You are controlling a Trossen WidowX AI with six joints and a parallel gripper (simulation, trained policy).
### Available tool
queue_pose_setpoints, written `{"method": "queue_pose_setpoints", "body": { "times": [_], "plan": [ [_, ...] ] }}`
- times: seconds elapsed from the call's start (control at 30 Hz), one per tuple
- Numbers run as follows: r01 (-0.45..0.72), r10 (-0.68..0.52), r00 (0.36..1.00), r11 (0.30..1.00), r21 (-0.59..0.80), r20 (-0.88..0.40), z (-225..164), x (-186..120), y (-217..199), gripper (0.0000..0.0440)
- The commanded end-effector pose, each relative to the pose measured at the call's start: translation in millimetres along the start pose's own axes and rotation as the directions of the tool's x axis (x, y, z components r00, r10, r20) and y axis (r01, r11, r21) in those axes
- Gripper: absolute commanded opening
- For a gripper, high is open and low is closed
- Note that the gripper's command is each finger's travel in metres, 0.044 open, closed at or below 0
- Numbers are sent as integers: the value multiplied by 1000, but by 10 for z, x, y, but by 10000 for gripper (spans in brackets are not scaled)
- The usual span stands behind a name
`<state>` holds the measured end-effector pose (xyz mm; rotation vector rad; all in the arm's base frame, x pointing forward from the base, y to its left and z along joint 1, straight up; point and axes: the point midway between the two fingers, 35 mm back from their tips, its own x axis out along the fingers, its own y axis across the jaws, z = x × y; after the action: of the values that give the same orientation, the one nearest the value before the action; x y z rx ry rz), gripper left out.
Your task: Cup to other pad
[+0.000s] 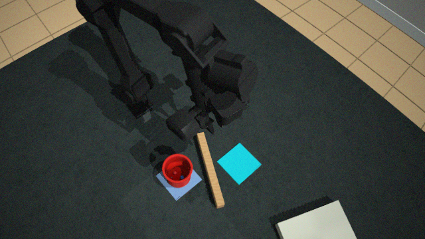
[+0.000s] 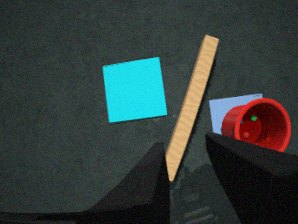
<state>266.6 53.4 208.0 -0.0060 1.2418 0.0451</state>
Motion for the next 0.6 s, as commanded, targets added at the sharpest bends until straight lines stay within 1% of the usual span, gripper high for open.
{"method": "queue_pose_setpoints", "body": {
  "times": [0.0, 0.3, 0.57],
  "plan": [
    [17, -18, 999, 1000, -23, -43, -8, 30, -45, 107],
    [47, -58, 986, 996, -75, -153, -75, 177, -177, 107],
    [61, -87, 968, 992, -114, -237, -154, 323, -310, 121]
  ]
}}
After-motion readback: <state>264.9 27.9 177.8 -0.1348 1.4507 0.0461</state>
